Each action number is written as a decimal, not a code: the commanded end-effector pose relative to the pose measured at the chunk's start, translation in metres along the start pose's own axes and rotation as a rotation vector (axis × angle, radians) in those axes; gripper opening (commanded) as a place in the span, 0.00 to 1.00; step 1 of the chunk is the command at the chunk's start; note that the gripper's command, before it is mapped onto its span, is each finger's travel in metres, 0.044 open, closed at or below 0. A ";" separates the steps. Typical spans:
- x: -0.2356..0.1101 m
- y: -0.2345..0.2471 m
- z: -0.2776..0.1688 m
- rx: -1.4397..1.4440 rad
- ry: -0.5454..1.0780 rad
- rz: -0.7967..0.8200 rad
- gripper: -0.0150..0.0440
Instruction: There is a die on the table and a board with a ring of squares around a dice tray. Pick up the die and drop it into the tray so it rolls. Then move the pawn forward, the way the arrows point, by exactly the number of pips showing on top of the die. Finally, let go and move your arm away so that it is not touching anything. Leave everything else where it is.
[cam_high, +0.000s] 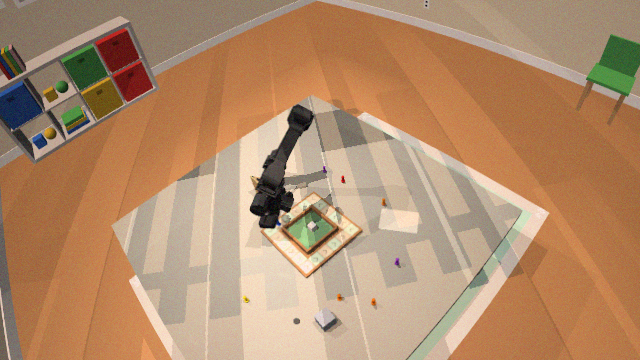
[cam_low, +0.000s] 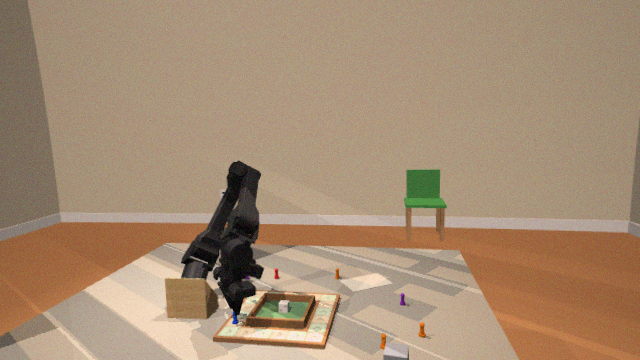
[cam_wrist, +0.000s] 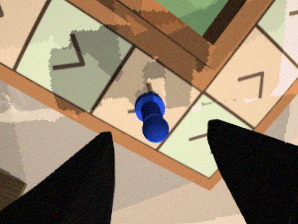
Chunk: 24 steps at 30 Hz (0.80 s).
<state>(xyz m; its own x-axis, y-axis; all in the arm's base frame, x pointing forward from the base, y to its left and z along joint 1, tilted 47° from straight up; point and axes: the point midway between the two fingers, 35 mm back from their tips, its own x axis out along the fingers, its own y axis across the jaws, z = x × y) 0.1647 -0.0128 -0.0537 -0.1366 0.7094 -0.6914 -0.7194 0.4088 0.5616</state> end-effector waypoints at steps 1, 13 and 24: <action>0.007 0.001 0.000 0.004 -0.003 0.002 0.59; 0.025 0.002 0.000 0.003 -0.004 0.004 0.59; 0.025 0.002 0.000 0.003 -0.004 0.004 0.31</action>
<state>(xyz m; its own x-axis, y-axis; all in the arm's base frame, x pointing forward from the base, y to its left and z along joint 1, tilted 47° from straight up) 0.1598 0.0053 -0.0696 -0.1391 0.7115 -0.6888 -0.7188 0.4059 0.5644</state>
